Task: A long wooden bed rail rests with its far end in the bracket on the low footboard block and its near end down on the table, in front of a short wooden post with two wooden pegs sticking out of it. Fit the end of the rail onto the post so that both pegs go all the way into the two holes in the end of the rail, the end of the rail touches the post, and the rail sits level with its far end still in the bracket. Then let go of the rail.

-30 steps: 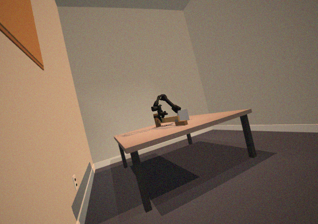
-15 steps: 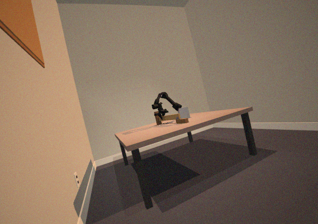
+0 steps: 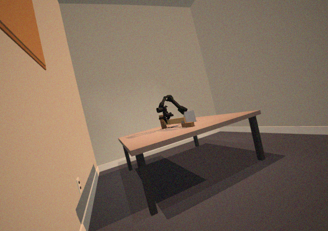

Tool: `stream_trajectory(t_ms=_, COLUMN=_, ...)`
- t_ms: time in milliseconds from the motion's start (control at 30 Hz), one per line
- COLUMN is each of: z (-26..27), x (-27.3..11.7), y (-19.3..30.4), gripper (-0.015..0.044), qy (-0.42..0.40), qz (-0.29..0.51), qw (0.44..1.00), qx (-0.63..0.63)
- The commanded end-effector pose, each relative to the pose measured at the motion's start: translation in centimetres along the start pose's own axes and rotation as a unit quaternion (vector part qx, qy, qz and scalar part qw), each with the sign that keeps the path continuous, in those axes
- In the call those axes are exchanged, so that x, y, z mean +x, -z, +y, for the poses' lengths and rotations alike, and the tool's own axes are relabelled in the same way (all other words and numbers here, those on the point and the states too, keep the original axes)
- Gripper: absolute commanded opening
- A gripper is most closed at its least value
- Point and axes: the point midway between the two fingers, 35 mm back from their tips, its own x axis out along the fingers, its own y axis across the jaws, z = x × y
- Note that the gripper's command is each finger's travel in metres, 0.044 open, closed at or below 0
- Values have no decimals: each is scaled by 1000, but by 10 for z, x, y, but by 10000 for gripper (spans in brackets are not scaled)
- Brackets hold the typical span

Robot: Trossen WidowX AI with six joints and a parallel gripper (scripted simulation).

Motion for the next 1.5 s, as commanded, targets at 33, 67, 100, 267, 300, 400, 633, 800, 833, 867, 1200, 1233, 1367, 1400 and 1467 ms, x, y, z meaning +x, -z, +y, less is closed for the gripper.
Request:
stream_trajectory(t_ms=33, z=-2, x=-2, y=3, gripper=0, qy=4, qz=0, qw=1000, qx=0)
stream_trajectory(t_ms=67, z=-2, x=-2, y=3, gripper=0, qy=4, qz=0, qw=1000, qx=0)
stream_trajectory(t_ms=100, z=-2, x=-2, y=4, gripper=0, qy=4, qz=0, qw=1000, qx=0)
stream_trajectory(t_ms=267, z=-2, x=-2, y=5, gripper=0, qy=4, qz=0, qw=1000, qx=0)
stream_trajectory(t_ms=300, z=-2, x=-2, y=6, gripper=0, qy=4, qz=0, qw=1000, qx=0)
stream_trajectory(t_ms=400, z=-2, x=-2, y=7, gripper=0, qy=4, qz=0, qw=1000, qx=0)
stream_trajectory(t_ms=633, z=-2, x=-3, y=8, gripper=0, qy=4, qz=0, qw=1000, qx=0)
stream_trajectory(t_ms=800, z=-2, x=-3, y=8, gripper=0, qy=4, qz=0, qw=1000, qx=0)
stream_trajectory(t_ms=833, z=-2, x=-3, y=8, gripper=0, qy=4, qz=0, qw=1000, qx=0)
stream_trajectory(t_ms=867, z=-2, x=-3, y=8, gripper=0, qy=4, qz=0, qw=1000, qx=0)
stream_trajectory(t_ms=1200, z=-2, x=-3, y=8, gripper=0, qy=4, qz=0, qw=1000, qx=0)
stream_trajectory(t_ms=1233, z=-2, x=-3, y=8, gripper=0, qy=4, qz=0, qw=1000, qx=0)
stream_trajectory(t_ms=1367, z=-2, x=-3, y=8, gripper=0, qy=4, qz=0, qw=1000, qx=0)
stream_trajectory(t_ms=1400, z=-2, x=-3, y=8, gripper=0, qy=4, qz=0, qw=1000, qx=0)
stream_trajectory(t_ms=1467, z=-2, x=-3, y=8, gripper=0, qy=4, qz=0, qw=1000, qx=0)
